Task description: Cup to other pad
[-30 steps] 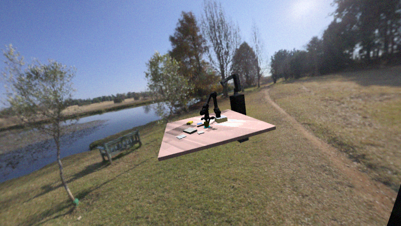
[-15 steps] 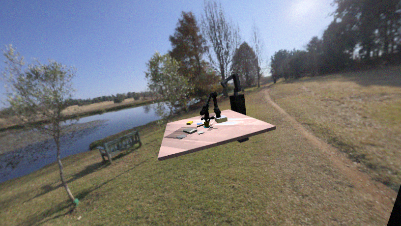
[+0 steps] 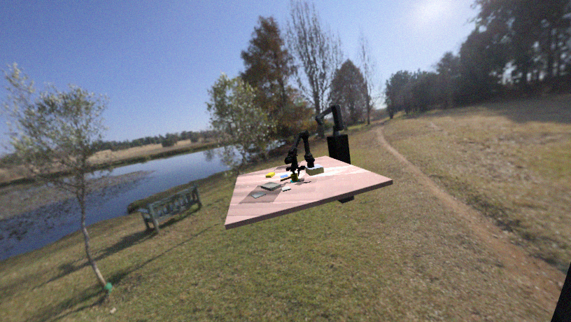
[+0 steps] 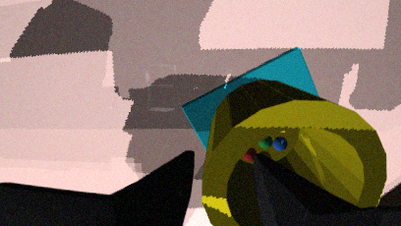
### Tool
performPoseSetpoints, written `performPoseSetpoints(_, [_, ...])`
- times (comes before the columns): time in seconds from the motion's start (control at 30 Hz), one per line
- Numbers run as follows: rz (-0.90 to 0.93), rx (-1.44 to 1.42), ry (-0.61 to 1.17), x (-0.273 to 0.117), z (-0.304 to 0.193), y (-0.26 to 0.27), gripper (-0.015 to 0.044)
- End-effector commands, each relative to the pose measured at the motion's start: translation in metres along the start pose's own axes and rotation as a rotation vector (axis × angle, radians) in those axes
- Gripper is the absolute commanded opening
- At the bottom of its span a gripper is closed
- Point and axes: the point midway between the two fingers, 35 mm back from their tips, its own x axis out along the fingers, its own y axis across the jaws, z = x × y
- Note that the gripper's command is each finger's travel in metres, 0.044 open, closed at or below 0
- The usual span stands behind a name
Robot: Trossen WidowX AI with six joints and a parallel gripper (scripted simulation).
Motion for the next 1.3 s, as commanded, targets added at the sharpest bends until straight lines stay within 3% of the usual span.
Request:
performPoseSetpoints(0.0, [-0.003, 0.000, -0.007, -0.007, 0.002, -0.001, 0.0147])
performPoseSetpoints(0.97, [0.003, 0.002, -0.002, -0.049, -0.001, -0.001, 0.0147])
performPoseSetpoints(1.27, [0.003, 0.004, 0.005, -0.045, -0.001, -0.001, 0.0383])
